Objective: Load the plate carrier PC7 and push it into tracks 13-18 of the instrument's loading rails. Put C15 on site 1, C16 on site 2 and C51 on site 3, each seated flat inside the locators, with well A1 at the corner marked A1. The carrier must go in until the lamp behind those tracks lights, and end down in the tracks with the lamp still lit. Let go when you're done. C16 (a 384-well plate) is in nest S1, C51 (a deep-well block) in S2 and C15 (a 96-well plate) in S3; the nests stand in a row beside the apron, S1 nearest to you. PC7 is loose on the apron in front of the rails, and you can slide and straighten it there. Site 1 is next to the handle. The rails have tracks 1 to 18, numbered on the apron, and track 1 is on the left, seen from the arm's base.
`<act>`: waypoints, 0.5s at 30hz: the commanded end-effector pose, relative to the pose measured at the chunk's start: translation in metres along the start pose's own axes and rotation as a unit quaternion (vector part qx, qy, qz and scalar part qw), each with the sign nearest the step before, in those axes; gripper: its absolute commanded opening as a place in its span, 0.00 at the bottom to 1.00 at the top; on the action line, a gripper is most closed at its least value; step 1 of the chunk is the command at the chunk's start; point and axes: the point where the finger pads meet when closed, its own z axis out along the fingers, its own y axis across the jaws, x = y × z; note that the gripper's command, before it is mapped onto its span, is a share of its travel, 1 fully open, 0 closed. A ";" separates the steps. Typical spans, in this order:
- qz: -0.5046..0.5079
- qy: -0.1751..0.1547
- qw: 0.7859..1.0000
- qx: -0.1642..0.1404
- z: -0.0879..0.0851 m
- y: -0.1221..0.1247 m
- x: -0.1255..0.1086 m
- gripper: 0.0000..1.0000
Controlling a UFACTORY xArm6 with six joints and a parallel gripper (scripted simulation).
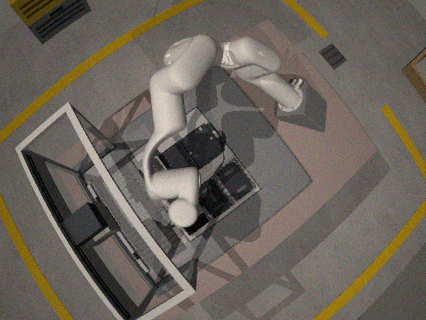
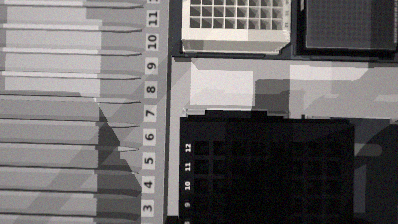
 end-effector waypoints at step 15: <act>-0.099 -0.001 0.995 0.001 -0.004 0.021 0.020 0.00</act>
